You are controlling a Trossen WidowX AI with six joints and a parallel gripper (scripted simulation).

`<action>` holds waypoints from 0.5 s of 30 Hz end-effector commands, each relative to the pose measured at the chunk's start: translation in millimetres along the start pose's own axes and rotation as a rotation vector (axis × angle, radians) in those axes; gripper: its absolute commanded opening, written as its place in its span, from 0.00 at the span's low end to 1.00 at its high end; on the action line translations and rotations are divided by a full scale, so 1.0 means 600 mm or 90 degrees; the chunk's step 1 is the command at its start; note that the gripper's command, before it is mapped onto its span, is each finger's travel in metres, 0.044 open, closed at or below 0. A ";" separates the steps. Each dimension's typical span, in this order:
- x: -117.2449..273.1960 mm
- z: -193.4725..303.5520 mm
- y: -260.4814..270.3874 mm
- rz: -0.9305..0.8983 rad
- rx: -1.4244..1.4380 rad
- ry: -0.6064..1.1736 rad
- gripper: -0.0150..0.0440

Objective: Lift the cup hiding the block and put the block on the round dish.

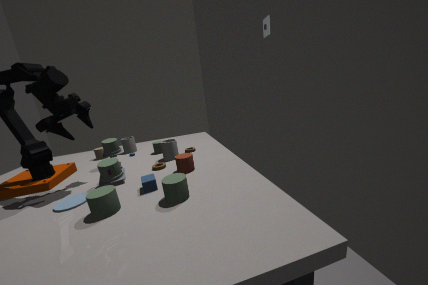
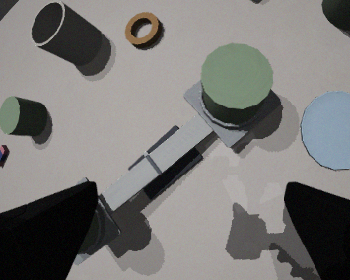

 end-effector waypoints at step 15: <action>-0.099 -0.098 0.016 0.152 -0.330 0.047 1.00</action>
Point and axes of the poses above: the point midway between the two fingers, 35 mm back from their tips, its own x axis back along the fingers, its own y axis across the jaws, z = x × y, the point moved 4 cm from there along x, back along the fingers, and after that the axes turned 15 degrees about -x, right-handed, at the moved point
